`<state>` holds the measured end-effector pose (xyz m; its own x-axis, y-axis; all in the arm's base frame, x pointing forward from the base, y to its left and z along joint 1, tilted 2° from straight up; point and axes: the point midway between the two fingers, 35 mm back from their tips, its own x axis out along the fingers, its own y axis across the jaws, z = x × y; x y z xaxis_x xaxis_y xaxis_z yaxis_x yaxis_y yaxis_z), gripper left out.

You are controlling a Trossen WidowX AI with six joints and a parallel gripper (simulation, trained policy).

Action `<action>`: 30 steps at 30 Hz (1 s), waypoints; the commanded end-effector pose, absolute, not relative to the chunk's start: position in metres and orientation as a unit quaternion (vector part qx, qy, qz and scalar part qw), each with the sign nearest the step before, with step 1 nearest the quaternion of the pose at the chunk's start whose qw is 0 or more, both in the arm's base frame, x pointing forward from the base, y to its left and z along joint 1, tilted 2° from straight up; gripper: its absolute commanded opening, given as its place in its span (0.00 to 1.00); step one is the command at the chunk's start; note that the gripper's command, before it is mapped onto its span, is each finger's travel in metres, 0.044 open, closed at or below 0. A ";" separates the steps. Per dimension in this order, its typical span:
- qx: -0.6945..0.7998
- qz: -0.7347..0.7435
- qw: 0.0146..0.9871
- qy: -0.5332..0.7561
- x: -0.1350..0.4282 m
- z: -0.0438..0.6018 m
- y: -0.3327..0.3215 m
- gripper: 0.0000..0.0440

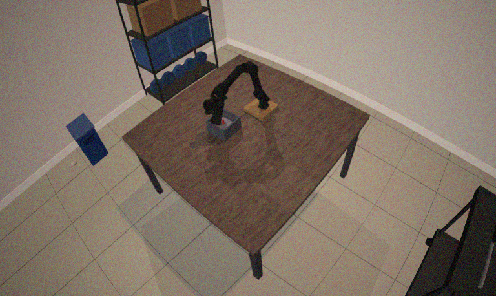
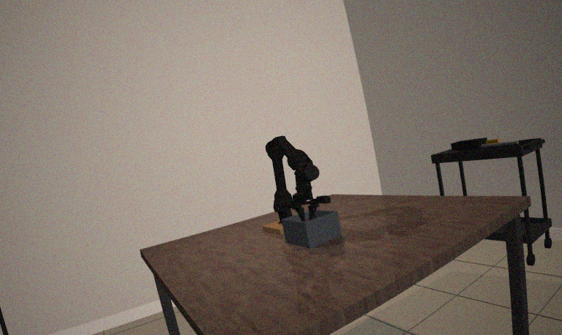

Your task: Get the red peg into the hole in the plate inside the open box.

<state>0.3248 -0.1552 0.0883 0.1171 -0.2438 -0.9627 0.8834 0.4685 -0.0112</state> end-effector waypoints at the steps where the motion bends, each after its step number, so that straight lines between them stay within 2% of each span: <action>1: 0.306 -0.410 0.680 0.525 0.329 0.088 -0.160 0.25; 30: 0.291 -0.407 0.667 0.551 0.330 0.087 -0.211 0.20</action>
